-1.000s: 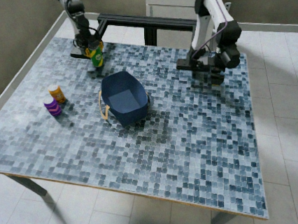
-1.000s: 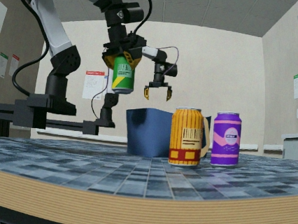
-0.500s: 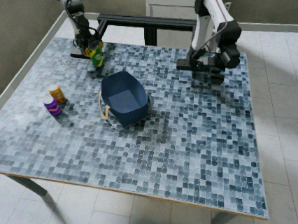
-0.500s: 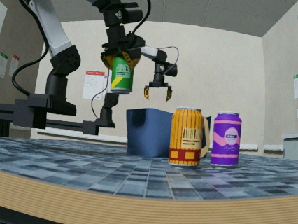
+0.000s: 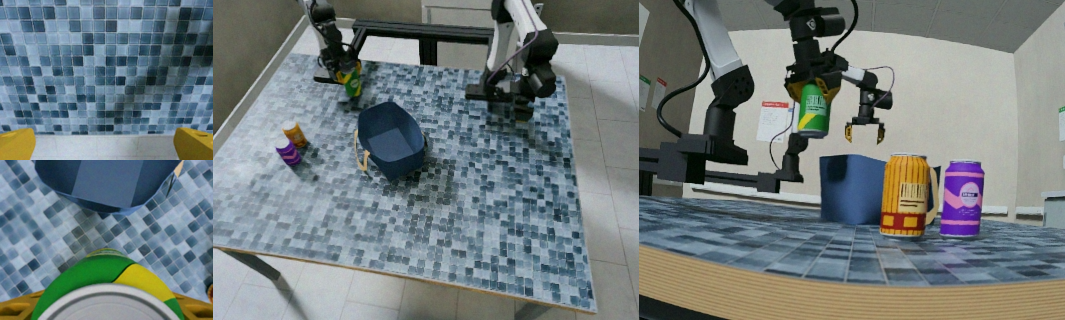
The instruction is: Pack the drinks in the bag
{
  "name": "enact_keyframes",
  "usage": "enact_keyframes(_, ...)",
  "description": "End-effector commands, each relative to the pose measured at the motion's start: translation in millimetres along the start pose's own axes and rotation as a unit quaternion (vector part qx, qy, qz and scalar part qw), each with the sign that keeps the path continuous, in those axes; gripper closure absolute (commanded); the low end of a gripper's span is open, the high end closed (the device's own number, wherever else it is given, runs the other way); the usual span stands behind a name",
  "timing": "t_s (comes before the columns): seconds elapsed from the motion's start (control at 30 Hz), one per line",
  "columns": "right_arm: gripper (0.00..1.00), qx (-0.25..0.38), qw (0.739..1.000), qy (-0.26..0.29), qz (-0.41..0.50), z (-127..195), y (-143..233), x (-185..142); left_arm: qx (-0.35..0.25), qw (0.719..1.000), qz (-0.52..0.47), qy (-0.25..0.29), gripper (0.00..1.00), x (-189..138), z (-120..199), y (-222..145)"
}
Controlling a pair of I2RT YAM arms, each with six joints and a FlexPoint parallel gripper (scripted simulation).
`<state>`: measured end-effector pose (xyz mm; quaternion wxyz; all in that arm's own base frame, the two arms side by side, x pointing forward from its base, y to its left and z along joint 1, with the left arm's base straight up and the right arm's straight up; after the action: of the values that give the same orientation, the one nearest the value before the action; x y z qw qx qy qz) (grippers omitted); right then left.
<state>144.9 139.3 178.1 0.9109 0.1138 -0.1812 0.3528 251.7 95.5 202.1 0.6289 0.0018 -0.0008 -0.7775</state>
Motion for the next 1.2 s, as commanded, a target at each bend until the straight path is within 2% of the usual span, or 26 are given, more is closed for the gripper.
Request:
enact_keyframes(0.0, 0.33, 0.0, 0.998, -0.069, 0.004, 9.5, 4.2, 40.0, 0.027, 1.0, 0.003, 0.012, 0.0, 0.1, 12.3, 2.2)
enact_keyframes(0.1, 0.33, 0.005, 0.998, -0.059, 0.006, 9.2, 5.2, 35.7, 0.027, 1.0, 0.003, 0.012, 0.0, 0.1, 12.3, 2.2)
enact_keyframes(0.27, 0.33, 0.001, 0.997, -0.076, 0.005, 3.1, 7.3, 61.1, 0.027, 1.0, 0.003, 0.012, 0.0, 0.1, 12.4, 2.2)
enact_keyframes(0.57, 0.33, 0.002, 0.997, -0.075, 0.005, -7.9, 11.4, 86.1, 0.027, 1.0, 0.003, 0.012, 0.0, 0.1, 12.4, 2.2)
enact_keyframes(0.67, 0.33, 0.008, 0.998, -0.07, 0.007, -8.0, 12.6, 83.8, 0.027, 1.0, 0.003, 0.012, 0.0, 0.1, 12.4, 2.2)
enact_keyframes(0.83, 0.33, 0.003, 0.997, -0.076, 0.005, -14.7, 14.2, 103.3, 0.027, 1.0, 0.003, 0.012, 0.0, 0.1, 12.4, 2.1)
enact_keyframes(1.17, 0.33, 0.009, 0.996, -0.085, 0.003, -4.5, 12.7, 100.1, 0.027, 1.0, 0.003, 0.012, 0.0, 0.1, 12.4, 2.1)
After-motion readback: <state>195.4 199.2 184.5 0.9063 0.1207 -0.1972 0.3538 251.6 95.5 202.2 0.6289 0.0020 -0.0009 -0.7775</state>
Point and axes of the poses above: on each arm, the point where the finger pads meet when closed, its own z axis back along the fingers, its own y axis across the jaws, x = y × z, the point moved 5 cm from there along z, back along the fingers, and after that the axes turned 11 degrees about -z, right-handed, at the moved point
